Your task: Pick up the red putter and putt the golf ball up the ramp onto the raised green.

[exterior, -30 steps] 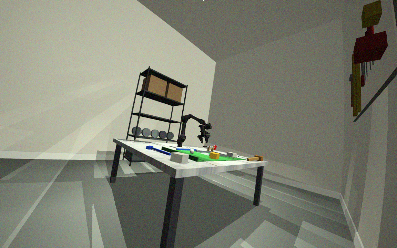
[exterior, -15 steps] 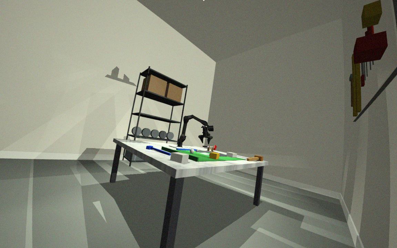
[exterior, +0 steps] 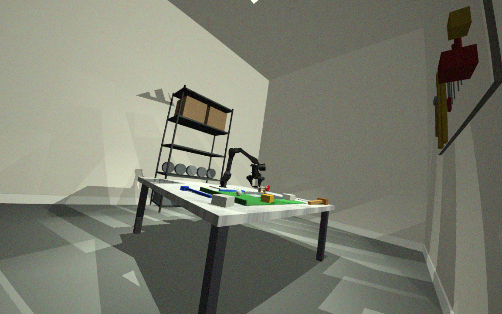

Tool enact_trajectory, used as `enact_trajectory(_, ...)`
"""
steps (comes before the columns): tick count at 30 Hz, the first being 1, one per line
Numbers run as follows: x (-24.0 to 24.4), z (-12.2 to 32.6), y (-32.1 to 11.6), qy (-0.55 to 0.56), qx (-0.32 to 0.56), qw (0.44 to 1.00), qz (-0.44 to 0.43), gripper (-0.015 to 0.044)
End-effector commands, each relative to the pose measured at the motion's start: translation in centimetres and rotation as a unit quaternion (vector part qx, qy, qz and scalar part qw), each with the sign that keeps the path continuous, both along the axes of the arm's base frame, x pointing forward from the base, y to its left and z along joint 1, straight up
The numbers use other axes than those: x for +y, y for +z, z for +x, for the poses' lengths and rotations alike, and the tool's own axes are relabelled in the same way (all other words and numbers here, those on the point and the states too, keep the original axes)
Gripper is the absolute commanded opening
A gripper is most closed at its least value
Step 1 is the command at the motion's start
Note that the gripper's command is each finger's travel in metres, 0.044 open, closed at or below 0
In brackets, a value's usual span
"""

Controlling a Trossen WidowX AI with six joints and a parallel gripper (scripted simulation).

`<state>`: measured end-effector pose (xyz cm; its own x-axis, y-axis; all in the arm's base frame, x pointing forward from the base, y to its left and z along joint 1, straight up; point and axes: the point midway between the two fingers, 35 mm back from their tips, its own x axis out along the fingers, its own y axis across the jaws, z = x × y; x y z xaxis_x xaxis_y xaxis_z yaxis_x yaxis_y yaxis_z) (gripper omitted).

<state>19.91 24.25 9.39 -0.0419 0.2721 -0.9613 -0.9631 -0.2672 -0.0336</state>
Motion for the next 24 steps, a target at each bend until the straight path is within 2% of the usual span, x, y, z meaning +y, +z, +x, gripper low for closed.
enact_trajectory(1, -0.1, -0.2, -1.3, 0.003, 0.005, 1.000, -0.004, 0.0440)
enact_trajectory(24, -0.1, -0.1, -3.6, 0.003, 0.005, 1.000, -0.004, 0.0440)
